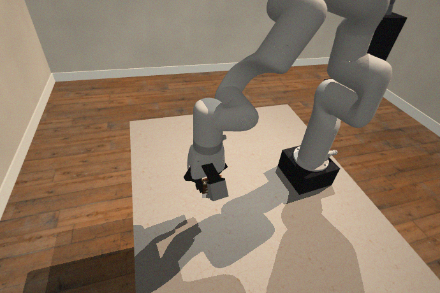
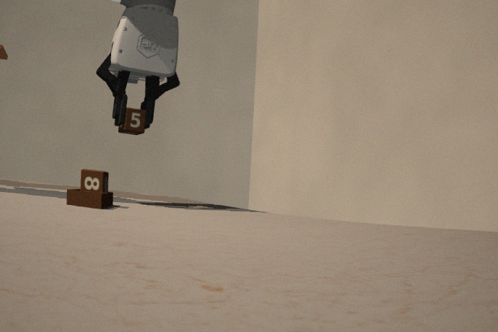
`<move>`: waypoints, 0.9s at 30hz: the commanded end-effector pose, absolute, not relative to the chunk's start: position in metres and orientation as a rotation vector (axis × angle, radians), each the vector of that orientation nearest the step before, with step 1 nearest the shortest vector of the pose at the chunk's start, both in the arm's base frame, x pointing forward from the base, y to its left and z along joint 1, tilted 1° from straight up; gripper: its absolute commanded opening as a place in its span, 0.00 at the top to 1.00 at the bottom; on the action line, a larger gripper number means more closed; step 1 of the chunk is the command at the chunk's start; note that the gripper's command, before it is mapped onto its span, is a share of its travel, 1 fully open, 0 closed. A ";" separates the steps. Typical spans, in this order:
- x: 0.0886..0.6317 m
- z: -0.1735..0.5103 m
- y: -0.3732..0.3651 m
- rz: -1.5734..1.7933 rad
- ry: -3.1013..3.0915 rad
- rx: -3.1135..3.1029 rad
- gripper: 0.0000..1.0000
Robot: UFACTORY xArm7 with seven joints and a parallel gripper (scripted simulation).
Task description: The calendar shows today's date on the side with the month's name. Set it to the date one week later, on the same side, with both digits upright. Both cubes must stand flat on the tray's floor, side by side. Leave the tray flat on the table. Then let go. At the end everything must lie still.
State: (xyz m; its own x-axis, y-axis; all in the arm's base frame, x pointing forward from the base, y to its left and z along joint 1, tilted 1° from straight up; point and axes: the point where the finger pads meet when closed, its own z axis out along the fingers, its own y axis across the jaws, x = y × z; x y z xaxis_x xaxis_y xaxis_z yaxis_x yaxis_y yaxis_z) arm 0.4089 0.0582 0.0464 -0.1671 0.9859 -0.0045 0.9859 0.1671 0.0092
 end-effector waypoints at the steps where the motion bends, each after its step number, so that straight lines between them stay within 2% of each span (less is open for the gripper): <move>1: 0.406 0.048 0.063 0.026 2.548 1.832 0.71; 27: 0.386 0.048 0.081 0.015 3.019 0.812 0.71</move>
State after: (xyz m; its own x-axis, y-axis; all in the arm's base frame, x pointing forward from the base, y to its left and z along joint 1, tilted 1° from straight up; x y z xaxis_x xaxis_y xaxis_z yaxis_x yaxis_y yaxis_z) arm 0.3885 0.0779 0.0470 -0.7850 0.6193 -0.0169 0.6193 0.7851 0.0030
